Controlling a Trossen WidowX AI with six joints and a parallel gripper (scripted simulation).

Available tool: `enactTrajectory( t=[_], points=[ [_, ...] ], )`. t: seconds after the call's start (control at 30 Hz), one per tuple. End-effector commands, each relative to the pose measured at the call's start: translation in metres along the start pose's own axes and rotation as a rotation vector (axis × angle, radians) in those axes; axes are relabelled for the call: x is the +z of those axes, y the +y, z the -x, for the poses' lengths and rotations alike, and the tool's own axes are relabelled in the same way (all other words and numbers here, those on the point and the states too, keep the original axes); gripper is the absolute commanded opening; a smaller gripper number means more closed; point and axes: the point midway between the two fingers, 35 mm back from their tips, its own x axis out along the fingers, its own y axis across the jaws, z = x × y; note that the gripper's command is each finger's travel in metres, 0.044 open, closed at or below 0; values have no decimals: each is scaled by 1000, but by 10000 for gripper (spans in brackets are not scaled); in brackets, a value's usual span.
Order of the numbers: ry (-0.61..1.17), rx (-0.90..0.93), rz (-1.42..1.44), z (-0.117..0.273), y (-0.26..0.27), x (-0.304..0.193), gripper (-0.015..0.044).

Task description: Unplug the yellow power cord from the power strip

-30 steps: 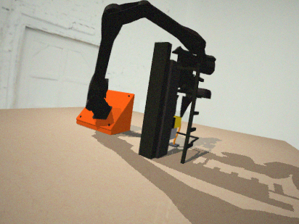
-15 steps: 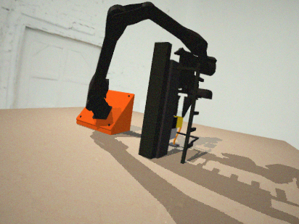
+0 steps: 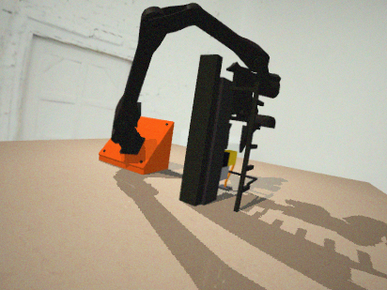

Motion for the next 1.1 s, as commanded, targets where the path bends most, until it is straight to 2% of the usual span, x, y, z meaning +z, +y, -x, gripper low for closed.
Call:
enactTrajectory(
  t=[0.0,0.17,0.4,1.07],
  points=[
    [0,0,3,0,0,0,315],
    [-2,0,3,2,-1,11,440],
    [-4,0,2,12,0,60,440],
    [-4,0,2,12,0,60,440]
  ],
)
